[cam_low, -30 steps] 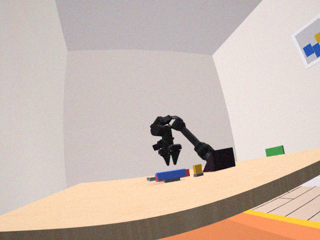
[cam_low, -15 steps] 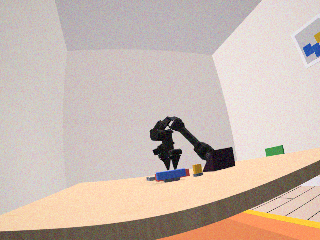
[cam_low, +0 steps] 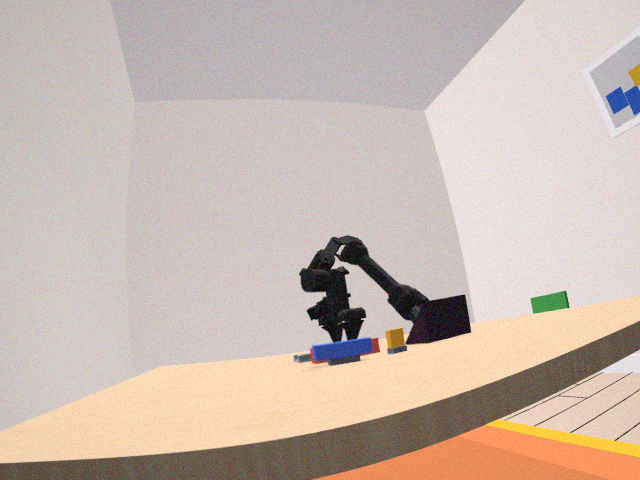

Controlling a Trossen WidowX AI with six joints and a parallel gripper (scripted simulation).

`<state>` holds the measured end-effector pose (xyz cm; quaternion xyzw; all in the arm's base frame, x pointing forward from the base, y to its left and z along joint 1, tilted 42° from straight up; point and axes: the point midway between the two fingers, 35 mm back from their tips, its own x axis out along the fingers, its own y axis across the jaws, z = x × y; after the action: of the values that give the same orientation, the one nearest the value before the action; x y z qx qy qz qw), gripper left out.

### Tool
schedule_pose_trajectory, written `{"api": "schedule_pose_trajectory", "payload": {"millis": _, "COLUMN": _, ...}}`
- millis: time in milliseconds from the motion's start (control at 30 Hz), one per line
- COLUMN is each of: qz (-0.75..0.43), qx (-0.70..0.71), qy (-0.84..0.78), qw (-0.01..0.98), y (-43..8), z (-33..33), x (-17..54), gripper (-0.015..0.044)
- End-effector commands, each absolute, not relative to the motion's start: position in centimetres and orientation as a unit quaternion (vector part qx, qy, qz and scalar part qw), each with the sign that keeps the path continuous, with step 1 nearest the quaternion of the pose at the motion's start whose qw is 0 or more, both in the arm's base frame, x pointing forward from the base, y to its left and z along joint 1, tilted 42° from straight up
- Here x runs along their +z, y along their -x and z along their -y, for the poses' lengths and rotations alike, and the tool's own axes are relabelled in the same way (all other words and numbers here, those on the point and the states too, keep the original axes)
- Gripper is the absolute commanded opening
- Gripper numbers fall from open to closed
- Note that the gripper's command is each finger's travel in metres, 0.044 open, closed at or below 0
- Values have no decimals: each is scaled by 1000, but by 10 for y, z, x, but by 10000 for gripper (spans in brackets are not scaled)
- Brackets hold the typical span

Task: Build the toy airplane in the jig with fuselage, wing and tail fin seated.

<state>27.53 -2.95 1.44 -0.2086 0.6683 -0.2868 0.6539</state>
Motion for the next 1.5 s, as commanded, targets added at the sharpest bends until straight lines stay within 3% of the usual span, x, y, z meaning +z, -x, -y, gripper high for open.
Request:
{"api": "schedule_pose_trajectory", "payload": {"millis": 0, "qz": -669, "qx": -287, "qy": 212, "qw": 652, "y": -273, "z": 35, "x": 8, "gripper": 440}}
{"api": "schedule_pose_trajectory", "payload": {"millis": 267, "qz": -669, "qx": -288, "qy": 213, "qw": 651, "y": -272, "z": 42, "x": 1, "gripper": 440}}
{"api": "schedule_pose_trajectory", "payload": {"millis": 600, "qz": -669, "qx": -288, "qy": 213, "qw": 651, "y": -272, "z": 42, "x": 1, "gripper": 178}}
{"api": "schedule_pose_trajectory", "payload": {"millis": 833, "qz": -669, "qx": -288, "qy": 213, "qw": 651, "y": -272, "z": 42, "x": 1, "gripper": 131}}
{"api": "schedule_pose_trajectory", "payload": {"millis": 1000, "qz": -669, "qx": -287, "qy": 212, "qw": 652, "y": -274, "z": 37, "x": 6, "gripper": 0}}
{"api": "schedule_pose_trajectory", "payload": {"millis": 1467, "qz": -670, "qx": -284, "qy": 210, "qw": 653, "y": -283, "z": 8, "x": 36, "gripper": 0}}
